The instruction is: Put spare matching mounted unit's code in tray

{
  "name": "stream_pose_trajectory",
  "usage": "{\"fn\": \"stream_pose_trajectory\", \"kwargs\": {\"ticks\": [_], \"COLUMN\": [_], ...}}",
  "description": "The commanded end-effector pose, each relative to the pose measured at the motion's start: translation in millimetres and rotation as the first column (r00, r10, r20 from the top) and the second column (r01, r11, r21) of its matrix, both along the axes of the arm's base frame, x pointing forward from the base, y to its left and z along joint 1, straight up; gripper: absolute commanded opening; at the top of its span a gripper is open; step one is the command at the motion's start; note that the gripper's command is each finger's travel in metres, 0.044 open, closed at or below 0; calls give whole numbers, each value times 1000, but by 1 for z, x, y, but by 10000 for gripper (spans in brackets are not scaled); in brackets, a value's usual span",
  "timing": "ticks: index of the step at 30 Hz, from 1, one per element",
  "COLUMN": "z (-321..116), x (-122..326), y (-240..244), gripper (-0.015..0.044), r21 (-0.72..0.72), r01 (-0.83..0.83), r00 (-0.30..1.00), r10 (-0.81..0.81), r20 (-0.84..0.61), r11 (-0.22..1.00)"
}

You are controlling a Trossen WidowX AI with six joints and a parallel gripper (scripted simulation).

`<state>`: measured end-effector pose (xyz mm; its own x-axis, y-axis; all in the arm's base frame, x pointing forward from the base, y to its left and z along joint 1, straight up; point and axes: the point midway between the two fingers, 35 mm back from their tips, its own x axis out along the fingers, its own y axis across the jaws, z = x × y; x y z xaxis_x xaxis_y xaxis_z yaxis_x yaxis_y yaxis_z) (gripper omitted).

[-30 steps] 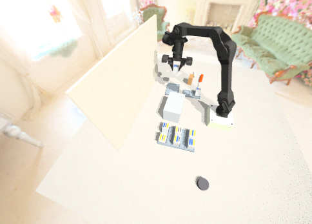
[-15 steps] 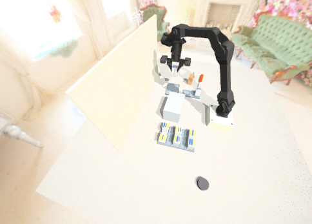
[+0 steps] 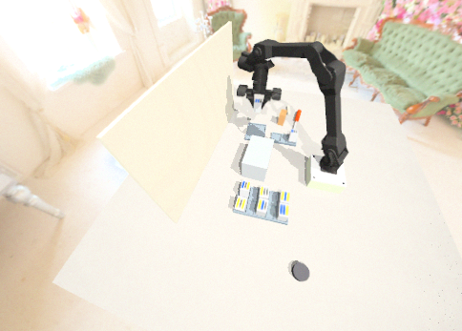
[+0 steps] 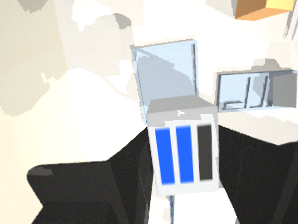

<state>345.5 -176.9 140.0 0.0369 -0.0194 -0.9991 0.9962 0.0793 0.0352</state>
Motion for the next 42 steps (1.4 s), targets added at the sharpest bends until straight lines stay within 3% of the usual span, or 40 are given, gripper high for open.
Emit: {"fn": "stream_pose_trajectory", "kwargs": {"ticks": [1, 42], "z": [-6, -41], "x": [0, 5], "y": [-1, -3], "gripper": [0, 0], "r21": [0, 0], "r01": [4, 4], "r00": [1000, 1000], "r10": [-4, -4], "r20": [-4, -4], "r11": [1000, 1000]}}
